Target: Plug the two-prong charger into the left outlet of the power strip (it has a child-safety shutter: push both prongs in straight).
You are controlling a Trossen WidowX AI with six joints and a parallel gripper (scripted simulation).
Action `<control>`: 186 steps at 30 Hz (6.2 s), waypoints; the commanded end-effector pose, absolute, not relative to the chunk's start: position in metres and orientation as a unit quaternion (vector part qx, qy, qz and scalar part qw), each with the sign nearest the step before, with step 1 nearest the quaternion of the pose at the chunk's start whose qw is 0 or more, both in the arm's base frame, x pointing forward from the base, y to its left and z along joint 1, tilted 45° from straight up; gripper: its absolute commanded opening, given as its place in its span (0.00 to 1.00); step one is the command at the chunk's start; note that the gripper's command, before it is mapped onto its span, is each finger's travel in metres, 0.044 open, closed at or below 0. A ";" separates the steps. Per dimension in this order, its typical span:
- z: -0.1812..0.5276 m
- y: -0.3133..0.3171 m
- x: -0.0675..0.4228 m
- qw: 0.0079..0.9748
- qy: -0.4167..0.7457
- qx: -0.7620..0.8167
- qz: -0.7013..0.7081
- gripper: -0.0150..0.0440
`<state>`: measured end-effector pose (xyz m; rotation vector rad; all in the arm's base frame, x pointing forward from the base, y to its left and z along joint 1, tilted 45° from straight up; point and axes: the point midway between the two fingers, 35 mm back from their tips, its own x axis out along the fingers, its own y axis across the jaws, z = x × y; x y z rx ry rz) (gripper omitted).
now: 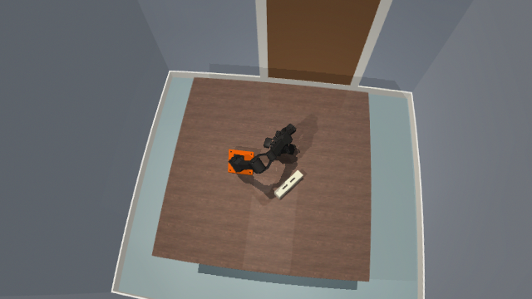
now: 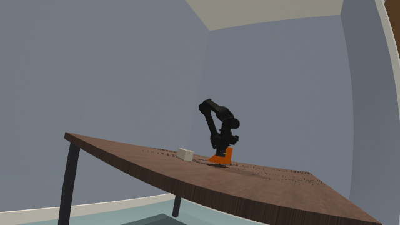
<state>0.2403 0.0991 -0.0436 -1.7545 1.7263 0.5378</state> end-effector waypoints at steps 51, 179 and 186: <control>-0.026 0.052 0.254 0.594 0.684 -0.406 -0.120 0.25; 0.018 -0.023 0.302 0.714 0.540 -0.032 -0.445 0.25; 0.018 -0.023 0.303 0.714 0.540 -0.032 -0.445 0.25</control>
